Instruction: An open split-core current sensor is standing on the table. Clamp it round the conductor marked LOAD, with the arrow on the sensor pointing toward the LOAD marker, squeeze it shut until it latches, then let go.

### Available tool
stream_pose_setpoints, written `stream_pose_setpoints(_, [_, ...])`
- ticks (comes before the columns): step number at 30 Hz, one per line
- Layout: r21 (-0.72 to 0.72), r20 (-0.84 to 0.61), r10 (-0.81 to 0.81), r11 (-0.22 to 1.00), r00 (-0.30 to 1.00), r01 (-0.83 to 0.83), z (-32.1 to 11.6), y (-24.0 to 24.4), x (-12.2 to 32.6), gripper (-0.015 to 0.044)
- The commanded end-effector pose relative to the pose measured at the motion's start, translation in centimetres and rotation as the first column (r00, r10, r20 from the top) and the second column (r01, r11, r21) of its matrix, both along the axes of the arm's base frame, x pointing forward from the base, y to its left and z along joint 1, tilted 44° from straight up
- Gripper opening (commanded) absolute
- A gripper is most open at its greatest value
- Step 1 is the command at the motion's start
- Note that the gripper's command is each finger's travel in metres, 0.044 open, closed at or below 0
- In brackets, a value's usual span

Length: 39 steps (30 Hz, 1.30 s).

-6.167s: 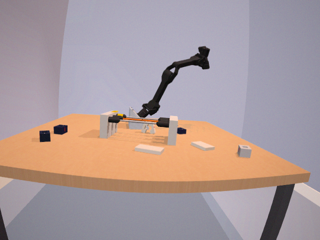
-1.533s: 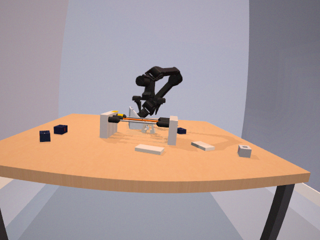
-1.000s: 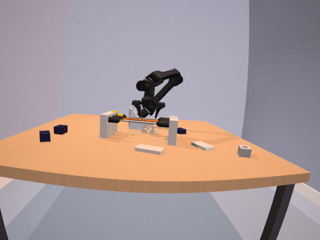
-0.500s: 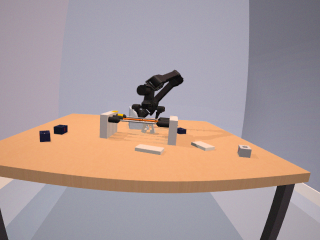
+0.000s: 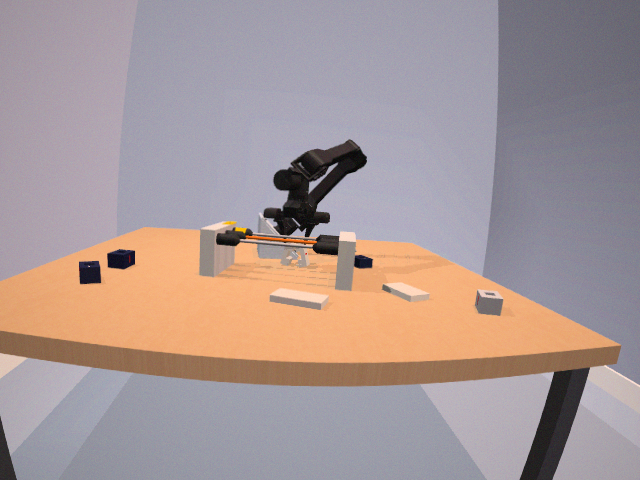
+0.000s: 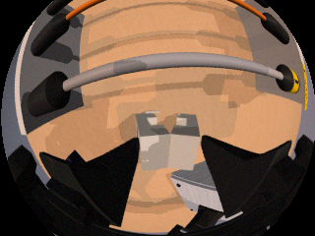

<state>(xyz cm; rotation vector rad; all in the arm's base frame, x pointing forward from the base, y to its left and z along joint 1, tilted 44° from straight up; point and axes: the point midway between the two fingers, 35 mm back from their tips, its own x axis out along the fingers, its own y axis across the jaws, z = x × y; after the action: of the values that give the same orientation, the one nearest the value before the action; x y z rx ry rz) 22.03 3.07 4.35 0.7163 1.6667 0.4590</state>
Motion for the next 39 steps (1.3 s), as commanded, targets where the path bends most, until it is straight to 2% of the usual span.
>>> stream_pose_setpoints(1, [-0.001,-0.001,0.002,1.000,1.000,-0.002,0.0,0.0,0.0,0.0248])
stream_pose_setpoints(5, [-0.001,-0.001,0.002,1.000,1.000,-0.002,0.0,0.0,0.0,0.0222])
stream_pose_setpoints(13, [-0.004,-0.002,-0.001,1.000,1.000,0.001,1.8,-1.8,0.5,0.0012])
stream_pose_setpoints(14, [-0.004,-0.002,-0.001,1.000,1.000,0.001,2.1,-2.1,0.6,0.0000])
stream_pose_setpoints(29, [-0.002,-0.014,-0.017,1.000,1.000,0.017,6.3,-5.9,0.8,0.0000])
stream_pose_setpoints(39, [-0.055,-0.172,-0.271,0.962,0.947,0.266,6.8,-6.3,0.9,0.0000])
